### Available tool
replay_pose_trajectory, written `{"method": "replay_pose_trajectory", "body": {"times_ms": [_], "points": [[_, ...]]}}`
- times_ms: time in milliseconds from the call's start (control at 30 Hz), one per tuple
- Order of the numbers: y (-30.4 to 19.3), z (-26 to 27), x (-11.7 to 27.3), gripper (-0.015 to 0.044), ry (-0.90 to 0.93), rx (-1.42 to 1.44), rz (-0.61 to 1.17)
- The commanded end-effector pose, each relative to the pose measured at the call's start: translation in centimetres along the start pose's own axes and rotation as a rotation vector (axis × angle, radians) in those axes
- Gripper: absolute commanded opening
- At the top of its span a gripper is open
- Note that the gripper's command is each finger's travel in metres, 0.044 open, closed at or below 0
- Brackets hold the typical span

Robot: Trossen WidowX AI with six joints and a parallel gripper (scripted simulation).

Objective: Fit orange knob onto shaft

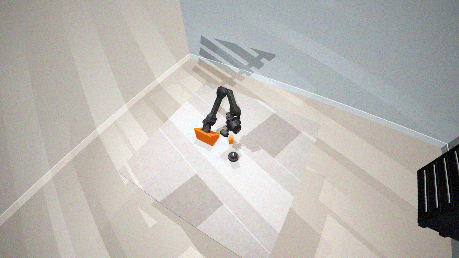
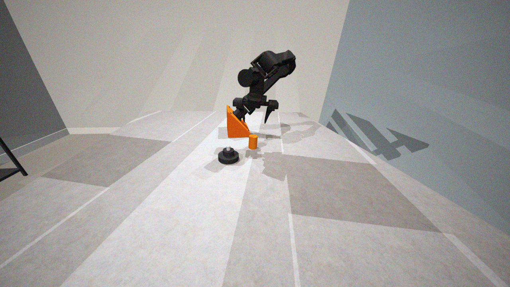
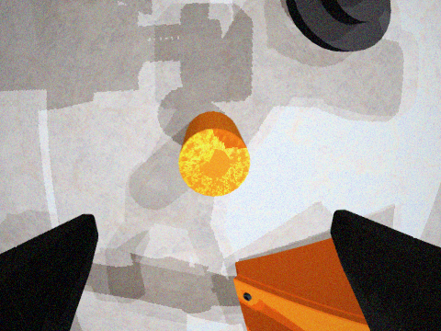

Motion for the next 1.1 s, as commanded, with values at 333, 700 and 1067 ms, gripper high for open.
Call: {"method": "replay_pose_trajectory", "body": {"times_ms": [333,700,1067], "points": [[0.0,-0.1,-0.1,0.044,-0.006,1.378,0.003],[0.0,-0.1,-0.1,0.044,-0.006,1.391,0.003],[0.1,-0.1,-2.7,0.044,-0.006,1.391,0.002]]}}
Point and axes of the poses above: the point midway between the two fingers, 35 mm back from their tips, its own x axis back along the fingers, its own z axis across the jaws, y = z × x, the point moved 9 cm from there along x, back along the fingers, and after that the axes turned 5 degrees about -x, right-handed, at the moved point
